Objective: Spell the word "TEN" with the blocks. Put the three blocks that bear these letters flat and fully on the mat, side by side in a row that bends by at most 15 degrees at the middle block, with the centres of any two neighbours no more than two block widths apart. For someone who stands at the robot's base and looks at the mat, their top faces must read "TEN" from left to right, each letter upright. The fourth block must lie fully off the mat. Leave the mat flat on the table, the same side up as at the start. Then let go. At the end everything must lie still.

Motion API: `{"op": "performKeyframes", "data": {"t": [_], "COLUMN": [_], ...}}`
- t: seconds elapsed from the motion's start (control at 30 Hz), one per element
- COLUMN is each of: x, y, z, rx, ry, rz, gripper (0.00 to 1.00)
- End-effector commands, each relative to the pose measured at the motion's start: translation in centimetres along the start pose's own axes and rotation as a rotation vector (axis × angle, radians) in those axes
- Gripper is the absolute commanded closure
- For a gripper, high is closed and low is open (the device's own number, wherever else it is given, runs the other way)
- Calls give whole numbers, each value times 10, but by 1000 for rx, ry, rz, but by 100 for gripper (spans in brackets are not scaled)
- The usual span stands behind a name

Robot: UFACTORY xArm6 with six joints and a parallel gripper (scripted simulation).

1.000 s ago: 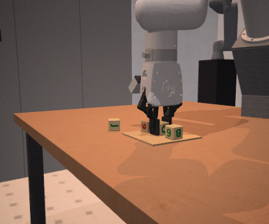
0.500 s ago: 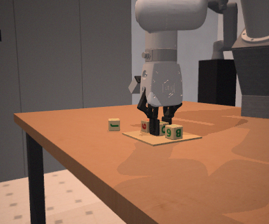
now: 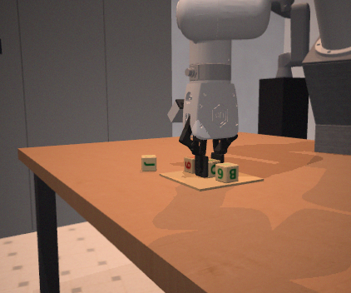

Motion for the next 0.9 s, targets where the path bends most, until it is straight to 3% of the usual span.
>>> {"op": "performKeyframes", "data": {"t": [0.0, 0.17, 0.67, 0.87], "x": [0, 0, 0, 0], "y": [0, 0, 0, 0], "z": [-1, -1, -1, -1], "rx": [1, 1, 1, 1], "ry": [0, 0, 0, 0], "rz": [1, 1, 1, 1], "gripper": [73, 73, 53, 53]}}
Point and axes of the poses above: the point where the finger pads meet when closed, its own y axis back along the fingers, its own z axis across the jaws, x = y × z, the point moved 1 cm from there along y, back along the fingers, and after that the axes turned 13 degrees about y, right-handed, at the moved point
